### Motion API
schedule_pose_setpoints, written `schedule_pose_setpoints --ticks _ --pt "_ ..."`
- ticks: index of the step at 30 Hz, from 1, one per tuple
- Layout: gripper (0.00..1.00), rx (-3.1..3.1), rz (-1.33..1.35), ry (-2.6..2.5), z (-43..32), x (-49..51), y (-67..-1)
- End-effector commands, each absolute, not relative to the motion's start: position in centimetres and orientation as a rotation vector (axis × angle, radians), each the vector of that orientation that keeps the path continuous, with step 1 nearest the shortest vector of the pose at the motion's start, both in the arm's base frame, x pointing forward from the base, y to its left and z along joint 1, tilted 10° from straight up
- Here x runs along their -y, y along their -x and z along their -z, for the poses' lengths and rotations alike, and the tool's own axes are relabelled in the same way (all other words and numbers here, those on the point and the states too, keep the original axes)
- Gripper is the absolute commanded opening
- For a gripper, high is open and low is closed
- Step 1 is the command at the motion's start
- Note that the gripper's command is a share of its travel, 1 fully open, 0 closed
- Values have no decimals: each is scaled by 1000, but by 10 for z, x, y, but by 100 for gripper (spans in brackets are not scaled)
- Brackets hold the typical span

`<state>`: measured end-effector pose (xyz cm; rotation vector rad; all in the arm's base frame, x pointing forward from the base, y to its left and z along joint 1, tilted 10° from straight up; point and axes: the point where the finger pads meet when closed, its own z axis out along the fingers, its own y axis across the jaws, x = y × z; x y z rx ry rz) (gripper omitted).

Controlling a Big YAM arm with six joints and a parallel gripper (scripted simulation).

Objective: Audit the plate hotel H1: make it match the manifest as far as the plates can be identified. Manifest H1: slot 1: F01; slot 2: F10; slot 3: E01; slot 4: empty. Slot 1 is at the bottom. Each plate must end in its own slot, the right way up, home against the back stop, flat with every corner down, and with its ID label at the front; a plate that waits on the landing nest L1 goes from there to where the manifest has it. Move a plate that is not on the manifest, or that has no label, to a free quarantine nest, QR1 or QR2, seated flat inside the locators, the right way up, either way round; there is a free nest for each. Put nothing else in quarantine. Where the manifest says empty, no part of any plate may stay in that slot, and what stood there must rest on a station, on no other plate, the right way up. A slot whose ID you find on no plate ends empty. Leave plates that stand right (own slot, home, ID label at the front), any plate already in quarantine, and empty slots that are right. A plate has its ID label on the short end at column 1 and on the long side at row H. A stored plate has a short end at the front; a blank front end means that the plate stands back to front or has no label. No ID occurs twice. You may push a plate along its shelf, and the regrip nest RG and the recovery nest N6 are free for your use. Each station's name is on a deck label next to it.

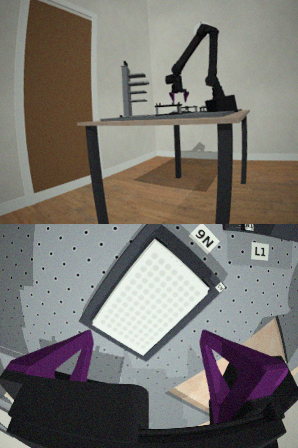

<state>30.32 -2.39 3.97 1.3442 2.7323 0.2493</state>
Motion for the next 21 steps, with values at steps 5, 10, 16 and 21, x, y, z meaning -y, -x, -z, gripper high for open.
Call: schedule_pose_setpoints --ticks 5,10,16,21 --pt "100 -2811 -239 -1102 -46 28 -307" --pt "100 -2856 -230 -958 -46 28 -307" --pt "100 -2886 -222 -841 -46 28 -307" --pt "100 -2918 -212 -694 -46 28 -307"
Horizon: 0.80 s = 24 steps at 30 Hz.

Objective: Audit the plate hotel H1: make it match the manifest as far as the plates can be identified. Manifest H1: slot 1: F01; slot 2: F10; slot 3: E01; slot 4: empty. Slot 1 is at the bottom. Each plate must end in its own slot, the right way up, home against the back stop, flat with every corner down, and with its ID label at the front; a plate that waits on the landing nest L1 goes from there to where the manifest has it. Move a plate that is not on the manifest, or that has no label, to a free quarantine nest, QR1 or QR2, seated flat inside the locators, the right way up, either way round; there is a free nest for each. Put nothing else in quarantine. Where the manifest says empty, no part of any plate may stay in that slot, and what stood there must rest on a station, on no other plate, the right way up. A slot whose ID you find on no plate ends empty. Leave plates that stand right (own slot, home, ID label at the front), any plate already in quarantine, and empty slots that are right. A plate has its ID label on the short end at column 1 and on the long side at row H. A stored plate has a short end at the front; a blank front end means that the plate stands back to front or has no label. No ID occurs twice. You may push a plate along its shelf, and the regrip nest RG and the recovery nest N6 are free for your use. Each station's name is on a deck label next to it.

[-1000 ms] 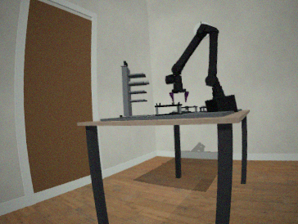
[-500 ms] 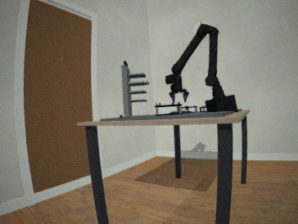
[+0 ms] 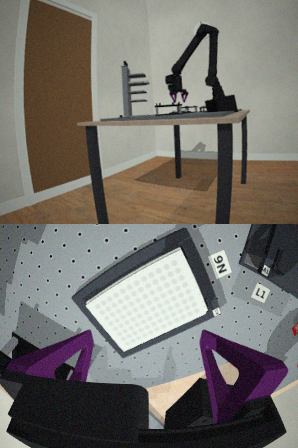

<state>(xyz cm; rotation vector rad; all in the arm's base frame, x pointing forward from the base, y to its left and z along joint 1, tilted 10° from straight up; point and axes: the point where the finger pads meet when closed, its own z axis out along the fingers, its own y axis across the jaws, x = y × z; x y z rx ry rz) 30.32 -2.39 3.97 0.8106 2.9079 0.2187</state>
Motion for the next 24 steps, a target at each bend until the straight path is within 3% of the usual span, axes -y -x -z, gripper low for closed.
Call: schedule_pose_setpoints --ticks 1,24 --pt "100 -2924 -210 -665 -46 28 -307" --pt "100 -2975 -163 -40 -46 28 -307"
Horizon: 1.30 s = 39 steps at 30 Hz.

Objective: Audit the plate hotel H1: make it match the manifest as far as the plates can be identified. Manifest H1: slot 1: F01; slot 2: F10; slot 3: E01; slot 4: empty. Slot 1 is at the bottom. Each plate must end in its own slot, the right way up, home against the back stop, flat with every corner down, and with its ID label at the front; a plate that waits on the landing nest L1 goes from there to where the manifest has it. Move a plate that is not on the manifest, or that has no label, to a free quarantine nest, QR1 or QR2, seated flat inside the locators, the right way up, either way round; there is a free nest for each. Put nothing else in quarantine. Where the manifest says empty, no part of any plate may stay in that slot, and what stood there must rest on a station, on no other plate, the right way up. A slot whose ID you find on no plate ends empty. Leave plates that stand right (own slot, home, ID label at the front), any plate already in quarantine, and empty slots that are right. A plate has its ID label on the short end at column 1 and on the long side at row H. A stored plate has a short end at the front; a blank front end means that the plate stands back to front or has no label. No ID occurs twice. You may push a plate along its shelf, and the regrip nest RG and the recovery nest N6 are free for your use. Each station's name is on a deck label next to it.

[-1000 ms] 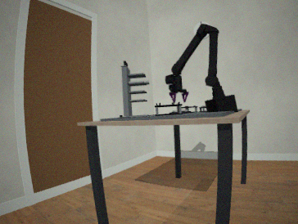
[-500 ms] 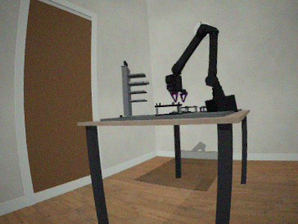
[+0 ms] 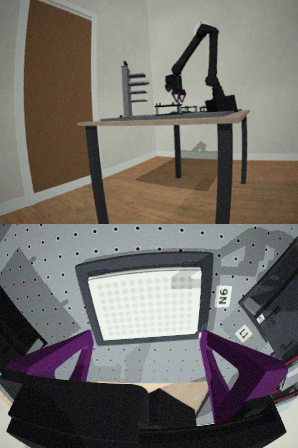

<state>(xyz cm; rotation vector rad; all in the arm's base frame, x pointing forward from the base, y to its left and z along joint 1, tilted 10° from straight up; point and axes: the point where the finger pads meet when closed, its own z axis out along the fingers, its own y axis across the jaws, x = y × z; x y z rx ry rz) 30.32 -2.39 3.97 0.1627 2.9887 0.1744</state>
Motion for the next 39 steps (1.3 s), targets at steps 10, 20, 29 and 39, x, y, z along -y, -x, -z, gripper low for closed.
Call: schedule_pose_setpoints --ticks 10,20,29,39 --pt "100 -2961 -143 197 -46 28 -307" --pt "100 -2930 -123 433 -46 28 -307" --pt "100 -2874 -99 693 -46 28 -307" --pt "100 -2797 -75 945 -46 28 -307"
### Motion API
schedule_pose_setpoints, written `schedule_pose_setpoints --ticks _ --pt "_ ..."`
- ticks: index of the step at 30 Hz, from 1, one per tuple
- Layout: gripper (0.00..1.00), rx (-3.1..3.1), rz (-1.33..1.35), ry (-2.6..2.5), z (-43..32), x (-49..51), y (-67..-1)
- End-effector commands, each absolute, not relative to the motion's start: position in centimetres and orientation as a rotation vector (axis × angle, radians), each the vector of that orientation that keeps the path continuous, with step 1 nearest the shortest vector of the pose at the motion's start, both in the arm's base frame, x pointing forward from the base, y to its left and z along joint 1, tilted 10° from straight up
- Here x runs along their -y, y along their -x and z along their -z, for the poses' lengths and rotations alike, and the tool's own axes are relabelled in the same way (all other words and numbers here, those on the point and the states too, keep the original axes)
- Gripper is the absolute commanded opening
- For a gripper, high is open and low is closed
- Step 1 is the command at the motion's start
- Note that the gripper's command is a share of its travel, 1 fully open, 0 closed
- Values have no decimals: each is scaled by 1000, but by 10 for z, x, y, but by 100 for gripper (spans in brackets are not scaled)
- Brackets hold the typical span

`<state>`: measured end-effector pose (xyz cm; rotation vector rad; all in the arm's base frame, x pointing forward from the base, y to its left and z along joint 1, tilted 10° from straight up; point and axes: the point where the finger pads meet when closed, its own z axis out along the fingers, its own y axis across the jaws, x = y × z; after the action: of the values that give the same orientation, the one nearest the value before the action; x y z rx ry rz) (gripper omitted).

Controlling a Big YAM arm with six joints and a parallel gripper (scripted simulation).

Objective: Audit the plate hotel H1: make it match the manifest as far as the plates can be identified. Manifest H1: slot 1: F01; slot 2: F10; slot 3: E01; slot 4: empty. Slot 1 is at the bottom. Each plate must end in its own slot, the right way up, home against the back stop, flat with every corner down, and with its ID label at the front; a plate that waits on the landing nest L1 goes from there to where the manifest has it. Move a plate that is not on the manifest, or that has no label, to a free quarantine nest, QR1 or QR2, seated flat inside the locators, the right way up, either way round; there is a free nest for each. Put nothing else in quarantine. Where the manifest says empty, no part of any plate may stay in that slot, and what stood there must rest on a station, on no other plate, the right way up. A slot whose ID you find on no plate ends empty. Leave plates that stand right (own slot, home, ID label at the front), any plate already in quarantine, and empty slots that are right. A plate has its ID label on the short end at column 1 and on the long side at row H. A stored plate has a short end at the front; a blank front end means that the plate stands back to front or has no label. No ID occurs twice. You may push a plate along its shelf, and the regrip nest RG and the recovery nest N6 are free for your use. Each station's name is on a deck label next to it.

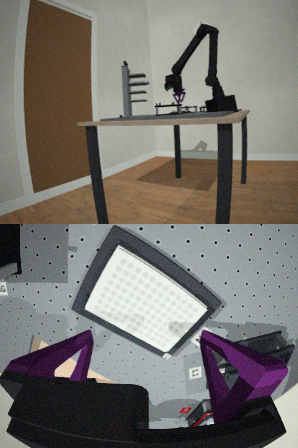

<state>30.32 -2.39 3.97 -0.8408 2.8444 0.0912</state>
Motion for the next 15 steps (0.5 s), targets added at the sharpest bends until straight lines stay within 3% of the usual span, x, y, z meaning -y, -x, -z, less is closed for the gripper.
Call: schedule_pose_setpoints --ticks 1,15 --pt "100 -2783 -72 982 -46 28 -307" --pt "100 -2588 -28 1411 -46 27 -306"
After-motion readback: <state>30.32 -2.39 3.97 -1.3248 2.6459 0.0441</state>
